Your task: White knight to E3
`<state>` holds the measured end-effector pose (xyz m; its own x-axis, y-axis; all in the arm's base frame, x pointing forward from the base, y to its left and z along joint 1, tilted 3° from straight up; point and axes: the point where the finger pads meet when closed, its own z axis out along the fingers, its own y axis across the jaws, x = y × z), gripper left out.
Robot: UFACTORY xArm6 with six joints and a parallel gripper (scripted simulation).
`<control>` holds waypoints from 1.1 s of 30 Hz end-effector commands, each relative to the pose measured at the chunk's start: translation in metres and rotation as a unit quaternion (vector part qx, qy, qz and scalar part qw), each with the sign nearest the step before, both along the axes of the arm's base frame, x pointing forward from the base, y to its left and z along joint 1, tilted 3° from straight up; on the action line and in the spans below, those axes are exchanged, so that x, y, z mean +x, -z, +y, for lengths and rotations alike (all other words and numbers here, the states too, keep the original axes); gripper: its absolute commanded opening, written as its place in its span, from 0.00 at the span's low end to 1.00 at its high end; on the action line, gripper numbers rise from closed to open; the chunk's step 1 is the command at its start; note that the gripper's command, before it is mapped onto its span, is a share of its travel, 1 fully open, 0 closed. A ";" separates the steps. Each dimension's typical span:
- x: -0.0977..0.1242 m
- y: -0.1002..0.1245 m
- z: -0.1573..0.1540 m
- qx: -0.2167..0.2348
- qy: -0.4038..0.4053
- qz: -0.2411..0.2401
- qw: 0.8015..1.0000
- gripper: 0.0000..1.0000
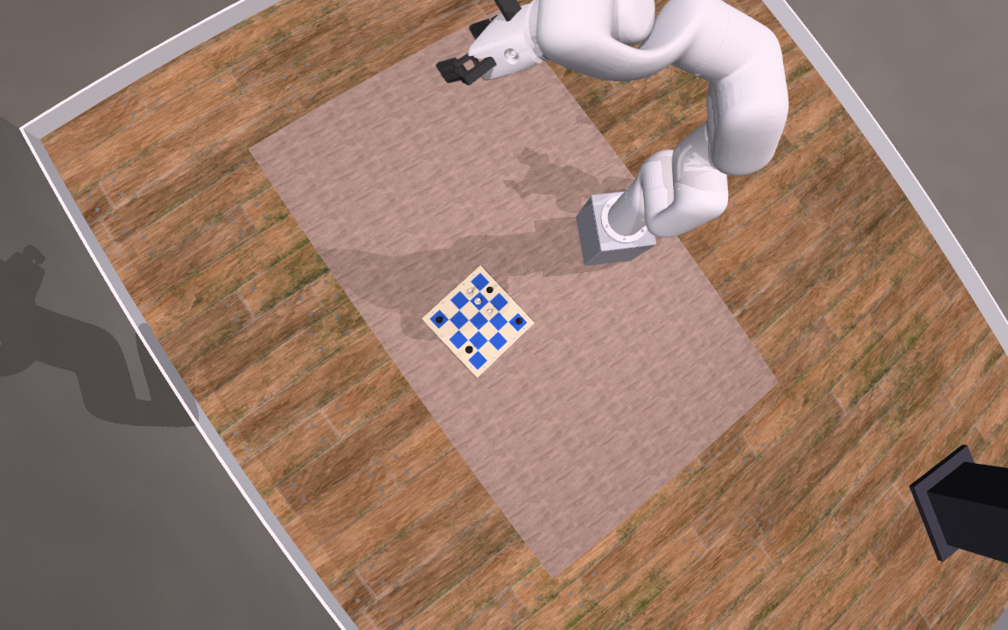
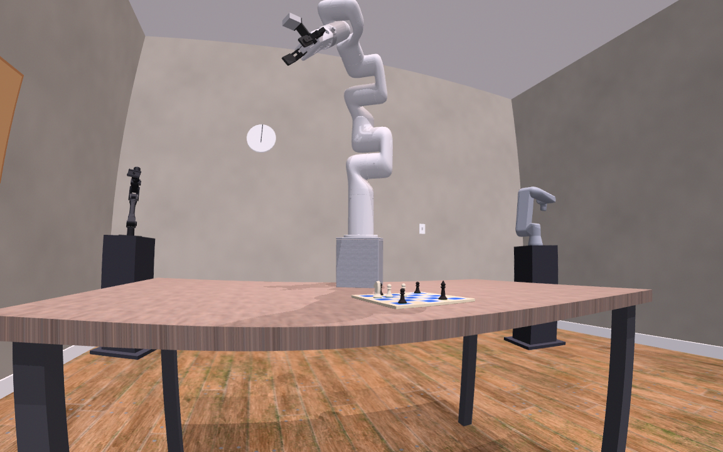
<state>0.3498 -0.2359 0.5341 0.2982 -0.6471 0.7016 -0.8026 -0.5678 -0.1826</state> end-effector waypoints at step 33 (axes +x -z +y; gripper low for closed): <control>0.098 0.015 0.042 0.016 -0.104 -0.060 0.993 1.00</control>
<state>0.4286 -0.1999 0.5199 0.3393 -0.6128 0.7137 -0.6716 -0.6890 -0.2723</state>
